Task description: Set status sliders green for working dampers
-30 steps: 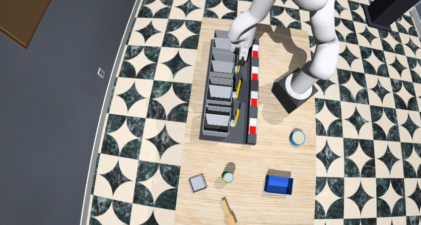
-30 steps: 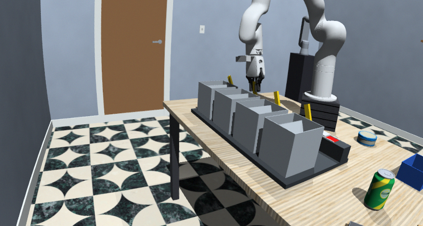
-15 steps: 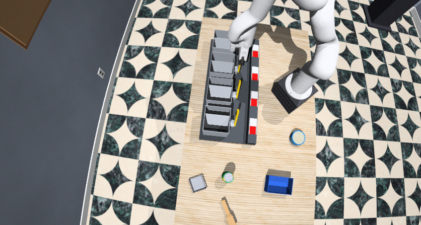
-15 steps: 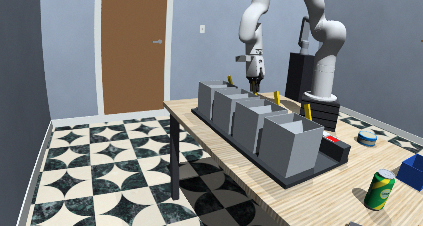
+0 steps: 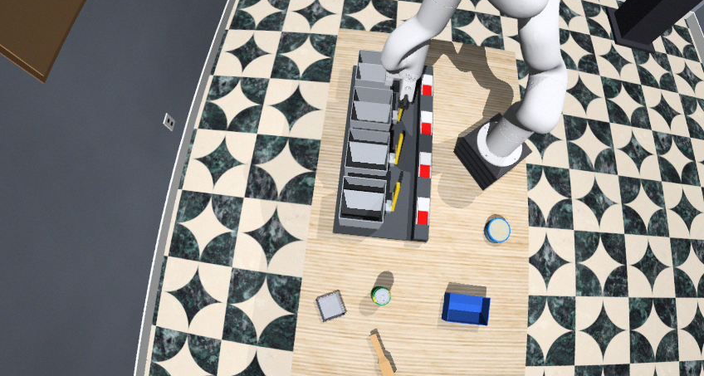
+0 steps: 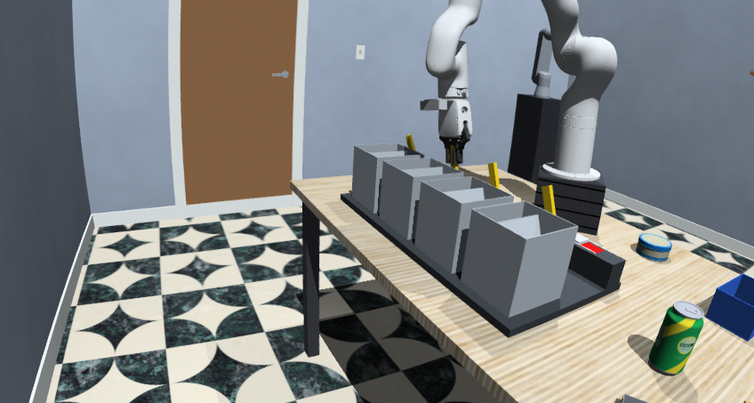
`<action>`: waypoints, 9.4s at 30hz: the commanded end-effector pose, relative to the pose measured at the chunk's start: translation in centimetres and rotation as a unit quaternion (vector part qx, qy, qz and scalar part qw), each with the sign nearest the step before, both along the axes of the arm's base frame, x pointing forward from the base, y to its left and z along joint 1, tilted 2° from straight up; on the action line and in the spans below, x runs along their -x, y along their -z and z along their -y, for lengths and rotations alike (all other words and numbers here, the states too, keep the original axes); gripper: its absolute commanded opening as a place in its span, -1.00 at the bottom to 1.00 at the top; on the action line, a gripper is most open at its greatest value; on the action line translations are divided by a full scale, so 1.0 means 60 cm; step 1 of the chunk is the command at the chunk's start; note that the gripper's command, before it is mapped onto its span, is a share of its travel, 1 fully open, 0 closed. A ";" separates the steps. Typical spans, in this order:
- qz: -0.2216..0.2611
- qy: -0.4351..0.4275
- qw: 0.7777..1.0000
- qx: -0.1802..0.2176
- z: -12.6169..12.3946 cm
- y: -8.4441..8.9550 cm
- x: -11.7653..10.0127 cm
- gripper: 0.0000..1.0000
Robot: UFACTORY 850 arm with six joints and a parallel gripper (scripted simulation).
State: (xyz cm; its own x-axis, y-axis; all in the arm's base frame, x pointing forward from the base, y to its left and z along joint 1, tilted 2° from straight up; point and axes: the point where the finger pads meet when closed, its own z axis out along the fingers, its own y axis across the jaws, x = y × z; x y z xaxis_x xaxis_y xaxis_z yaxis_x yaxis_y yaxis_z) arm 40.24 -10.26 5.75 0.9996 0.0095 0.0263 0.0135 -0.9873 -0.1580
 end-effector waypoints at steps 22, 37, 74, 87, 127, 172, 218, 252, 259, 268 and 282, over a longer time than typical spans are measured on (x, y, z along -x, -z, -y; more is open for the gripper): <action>0.000 0.000 1.000 -0.002 0.001 -0.001 -0.001 -0.62; 0.000 0.000 1.000 -0.015 0.005 0.000 -0.001 -0.62; -0.001 -0.004 0.990 -0.140 0.045 0.013 -0.002 -0.62; -0.001 -0.005 0.983 -0.186 0.059 0.020 -0.002 -0.62; -0.002 -0.006 0.972 -0.234 0.072 0.029 -0.002 -0.62; -0.002 -0.006 0.972 -0.234 0.082 0.017 -0.002 -0.22; 0.008 0.000 0.999 -0.031 0.031 -0.138 -0.117 -0.22; 0.006 0.003 0.995 0.096 -0.036 -0.174 -0.187 -0.22; 0.006 0.003 0.995 0.096 -0.036 -0.174 -0.187 -0.22; 0.006 0.003 0.995 0.096 -0.036 -0.174 -0.187 -0.22; 0.006 0.003 0.995 0.096 -0.036 -0.174 -0.187 -0.22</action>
